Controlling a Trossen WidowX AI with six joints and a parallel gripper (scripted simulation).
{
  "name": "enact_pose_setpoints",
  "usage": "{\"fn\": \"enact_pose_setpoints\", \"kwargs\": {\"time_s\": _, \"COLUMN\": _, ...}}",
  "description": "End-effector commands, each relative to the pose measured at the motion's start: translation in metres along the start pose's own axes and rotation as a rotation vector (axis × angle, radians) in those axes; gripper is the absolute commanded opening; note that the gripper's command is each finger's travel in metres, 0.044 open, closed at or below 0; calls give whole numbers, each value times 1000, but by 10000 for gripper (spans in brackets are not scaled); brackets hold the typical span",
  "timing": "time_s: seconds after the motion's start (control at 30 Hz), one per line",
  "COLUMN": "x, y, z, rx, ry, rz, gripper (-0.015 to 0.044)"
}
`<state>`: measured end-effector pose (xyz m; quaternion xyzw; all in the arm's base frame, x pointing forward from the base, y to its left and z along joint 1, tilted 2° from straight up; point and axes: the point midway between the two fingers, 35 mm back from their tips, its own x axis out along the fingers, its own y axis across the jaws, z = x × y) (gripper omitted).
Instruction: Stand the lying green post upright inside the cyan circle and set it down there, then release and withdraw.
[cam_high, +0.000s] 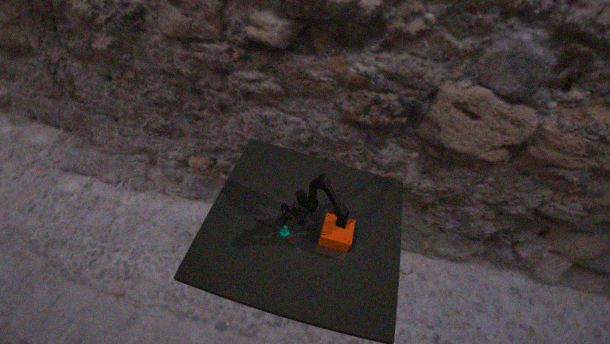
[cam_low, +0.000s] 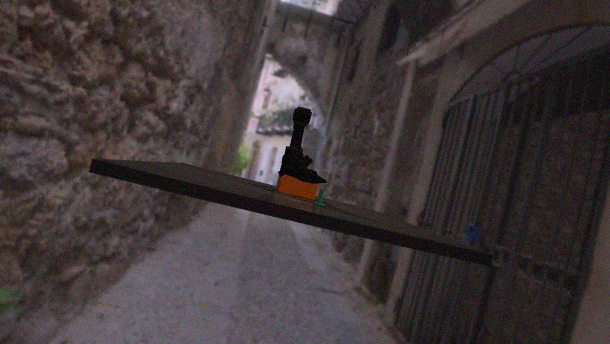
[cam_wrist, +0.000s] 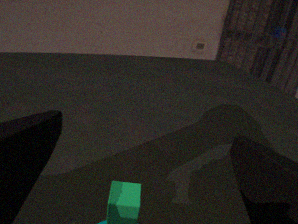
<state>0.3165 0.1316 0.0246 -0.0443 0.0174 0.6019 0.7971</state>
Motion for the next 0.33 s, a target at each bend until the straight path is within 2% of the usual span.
{"fn": "enact_pose_setpoints", "kwargs": {"time_s": 0.0, "x": -3, "y": 2, "z": 18, "rx": 1, "ry": -1, "rz": 1, "gripper": 400}}
{"fn": "enact_pose_setpoints", "kwargs": {"time_s": 0.3, "x": -5, "y": 4, "z": 41, "rx": 3, "ry": 2, "rz": -1, "gripper": 400}}
